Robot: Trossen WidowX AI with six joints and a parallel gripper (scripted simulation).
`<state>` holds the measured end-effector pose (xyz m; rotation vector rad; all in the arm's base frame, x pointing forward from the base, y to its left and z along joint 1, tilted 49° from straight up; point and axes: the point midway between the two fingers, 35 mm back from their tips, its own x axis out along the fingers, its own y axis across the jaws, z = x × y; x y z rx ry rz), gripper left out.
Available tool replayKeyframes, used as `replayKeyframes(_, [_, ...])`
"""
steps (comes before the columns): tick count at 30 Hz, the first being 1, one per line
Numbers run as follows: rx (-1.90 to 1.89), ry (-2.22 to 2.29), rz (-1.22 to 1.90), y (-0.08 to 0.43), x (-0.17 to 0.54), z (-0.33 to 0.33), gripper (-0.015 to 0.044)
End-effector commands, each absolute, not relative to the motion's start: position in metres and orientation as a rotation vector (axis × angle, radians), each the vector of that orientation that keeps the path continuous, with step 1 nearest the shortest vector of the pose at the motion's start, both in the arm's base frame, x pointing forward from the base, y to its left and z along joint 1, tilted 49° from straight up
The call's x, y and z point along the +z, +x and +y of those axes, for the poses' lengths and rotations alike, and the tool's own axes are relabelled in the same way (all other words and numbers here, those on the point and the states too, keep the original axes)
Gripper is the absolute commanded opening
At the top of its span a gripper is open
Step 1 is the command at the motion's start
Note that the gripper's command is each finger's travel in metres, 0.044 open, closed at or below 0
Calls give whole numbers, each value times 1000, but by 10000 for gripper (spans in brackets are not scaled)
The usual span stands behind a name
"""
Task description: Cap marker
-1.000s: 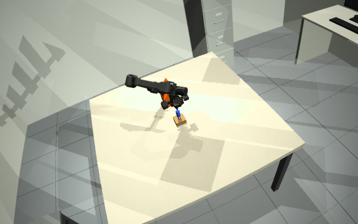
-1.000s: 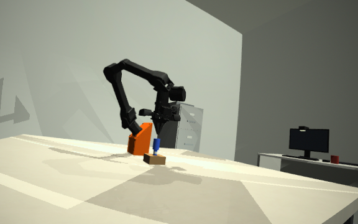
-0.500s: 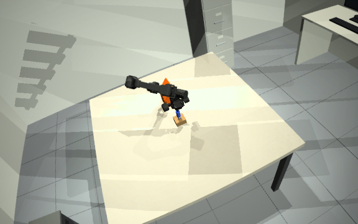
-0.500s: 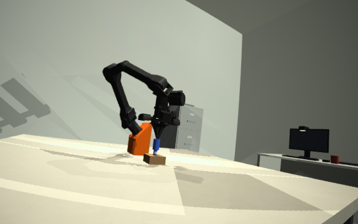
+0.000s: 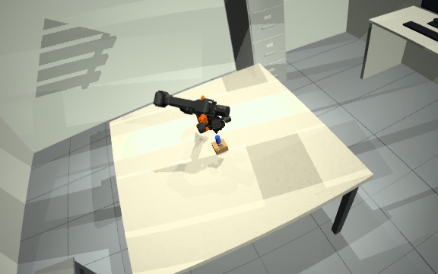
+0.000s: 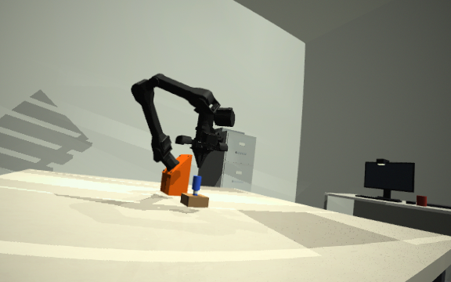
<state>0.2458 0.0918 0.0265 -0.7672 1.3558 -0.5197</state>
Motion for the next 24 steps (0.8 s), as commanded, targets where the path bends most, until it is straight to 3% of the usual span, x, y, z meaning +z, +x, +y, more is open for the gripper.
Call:
replayKeyframes(1, [-511,-762,1346,237,58,129,0])
replayKeyframes(6, [-513,-763,1346,234,65,135,0])
replayKeyframes(22, [-513,-763,1346,234,65,135,420])
replayKeyframes(24, [-513,-763,1346,234,65,135,440])
